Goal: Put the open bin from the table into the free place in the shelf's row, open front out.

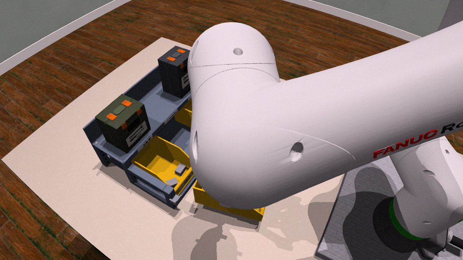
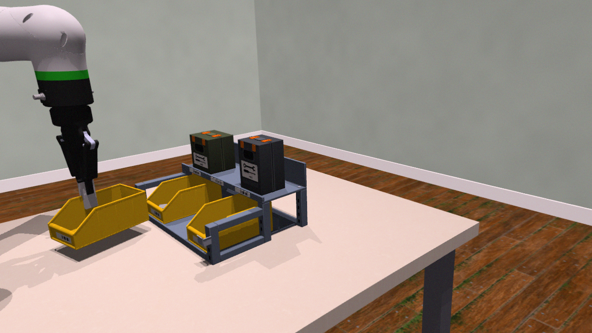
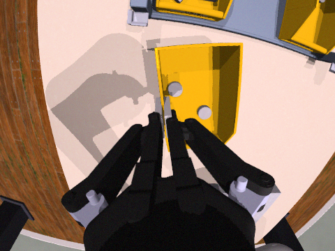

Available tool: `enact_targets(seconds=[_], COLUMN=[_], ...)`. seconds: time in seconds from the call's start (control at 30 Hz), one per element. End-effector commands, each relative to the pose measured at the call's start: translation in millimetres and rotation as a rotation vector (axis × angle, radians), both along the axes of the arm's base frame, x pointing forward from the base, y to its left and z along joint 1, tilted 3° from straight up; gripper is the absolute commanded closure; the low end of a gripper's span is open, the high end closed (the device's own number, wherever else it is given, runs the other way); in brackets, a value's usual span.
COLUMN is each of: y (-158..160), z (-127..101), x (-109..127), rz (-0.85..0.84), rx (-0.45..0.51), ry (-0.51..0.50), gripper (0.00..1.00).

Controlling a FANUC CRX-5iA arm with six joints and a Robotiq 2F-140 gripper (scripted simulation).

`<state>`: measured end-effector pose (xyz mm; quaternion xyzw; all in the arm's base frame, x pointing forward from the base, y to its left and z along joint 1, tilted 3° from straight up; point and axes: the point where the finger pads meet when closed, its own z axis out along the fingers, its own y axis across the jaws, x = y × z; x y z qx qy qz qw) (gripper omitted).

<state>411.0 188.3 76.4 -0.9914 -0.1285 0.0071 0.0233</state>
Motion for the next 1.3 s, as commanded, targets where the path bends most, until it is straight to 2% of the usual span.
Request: enact_targets(seconds=[0.0, 0.73, 1.27], y=[-10.1, -75.5, -91.3], z=[-0.6, -5.9, -7.2], x=[-0.2, -2.7, -3.4], rz=[-0.024, -0.180, -0.218], rx=[0.000, -0.003, -0.004], ry=[0.001, 0.007, 0.009], gripper=[1.00, 1.00, 1.00])
